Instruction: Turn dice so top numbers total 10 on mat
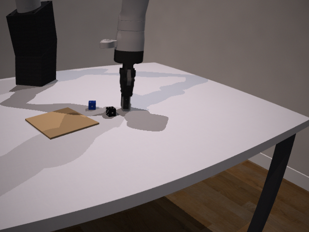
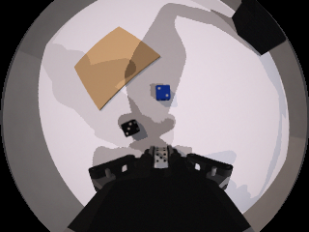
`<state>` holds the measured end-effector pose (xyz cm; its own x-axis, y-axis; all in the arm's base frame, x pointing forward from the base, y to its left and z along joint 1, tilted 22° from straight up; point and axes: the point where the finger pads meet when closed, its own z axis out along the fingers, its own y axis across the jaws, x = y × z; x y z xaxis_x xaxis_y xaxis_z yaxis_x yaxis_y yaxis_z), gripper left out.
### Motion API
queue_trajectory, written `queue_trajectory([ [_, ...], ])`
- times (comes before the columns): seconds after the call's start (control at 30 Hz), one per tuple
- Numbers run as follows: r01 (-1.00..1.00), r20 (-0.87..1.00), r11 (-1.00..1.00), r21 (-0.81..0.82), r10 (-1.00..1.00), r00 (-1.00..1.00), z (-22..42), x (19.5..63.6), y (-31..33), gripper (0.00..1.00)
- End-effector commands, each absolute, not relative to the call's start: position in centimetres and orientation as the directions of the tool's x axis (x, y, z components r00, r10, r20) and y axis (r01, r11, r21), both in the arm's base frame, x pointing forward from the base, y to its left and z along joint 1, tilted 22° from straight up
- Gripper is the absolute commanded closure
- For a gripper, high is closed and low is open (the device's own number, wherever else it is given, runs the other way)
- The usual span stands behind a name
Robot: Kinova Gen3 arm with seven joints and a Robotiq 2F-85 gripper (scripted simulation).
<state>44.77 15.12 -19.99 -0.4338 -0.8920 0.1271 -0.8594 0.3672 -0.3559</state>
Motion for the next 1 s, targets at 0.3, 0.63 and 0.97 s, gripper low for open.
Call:
queue_trajectory([
  [0.3, -0.853, 0.116, 0.377, -0.361, -0.890, -0.442, -17.4, 44.4, 16.0, 0.85],
  [0.63, -0.853, 0.116, 0.377, -0.361, -0.890, -0.442, -12.1, 42.8, 17.4, 0.85],
  [0.97, -0.853, 0.116, 0.377, -0.361, -0.890, -0.442, -10.8, 42.4, 17.8, 0.85],
])
